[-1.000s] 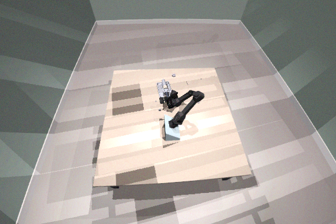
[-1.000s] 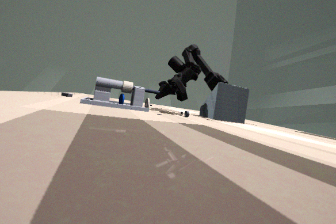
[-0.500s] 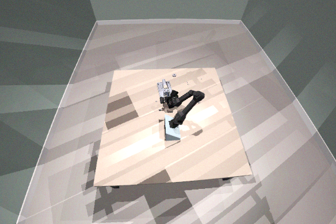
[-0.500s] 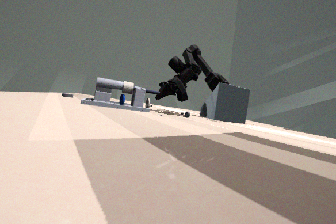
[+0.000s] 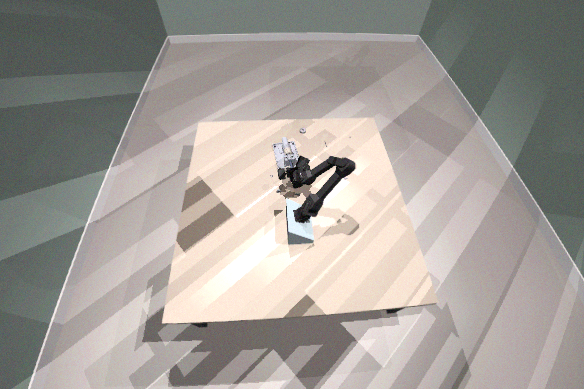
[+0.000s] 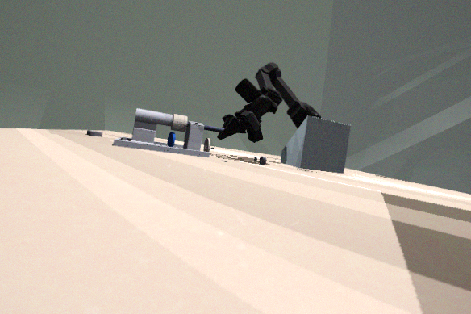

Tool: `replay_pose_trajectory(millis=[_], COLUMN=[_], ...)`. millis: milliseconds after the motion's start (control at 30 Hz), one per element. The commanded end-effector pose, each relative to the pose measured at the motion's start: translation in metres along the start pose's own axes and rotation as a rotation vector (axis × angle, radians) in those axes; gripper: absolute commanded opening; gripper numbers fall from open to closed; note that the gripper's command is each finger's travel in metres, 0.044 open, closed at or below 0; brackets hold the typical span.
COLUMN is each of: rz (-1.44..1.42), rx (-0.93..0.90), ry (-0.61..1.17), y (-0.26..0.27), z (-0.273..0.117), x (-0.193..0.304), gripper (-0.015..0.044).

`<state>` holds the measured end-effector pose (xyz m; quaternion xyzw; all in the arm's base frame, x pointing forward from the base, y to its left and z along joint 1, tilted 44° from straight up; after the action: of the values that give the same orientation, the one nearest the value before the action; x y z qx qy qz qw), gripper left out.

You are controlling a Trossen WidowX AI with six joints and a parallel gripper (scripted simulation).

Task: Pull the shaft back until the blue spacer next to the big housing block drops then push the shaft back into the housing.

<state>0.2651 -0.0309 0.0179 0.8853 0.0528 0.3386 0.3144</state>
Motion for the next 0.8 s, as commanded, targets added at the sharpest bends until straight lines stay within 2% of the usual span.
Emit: replay_pose_trajectory(millis=[0,767], rz=[0.0,0.001], rx=[-0.001,-0.001], ry=[0.005,0.006], y=[0.0001,-0.0004], z=[0.0011,0.0041], x=[0.0025,0.0056], gripper=[0.0,0.0])
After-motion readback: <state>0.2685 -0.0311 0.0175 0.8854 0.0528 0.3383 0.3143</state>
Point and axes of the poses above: the point midway between the two fingers, 35 mm back from their tips, its own z axis out along the fingers, its own y axis across the jaws, x = y × z, the point moved 8 cm from there along -z, back along the fingers, and after that the axes turned 10 degrees about z, right-handed, at the moved point
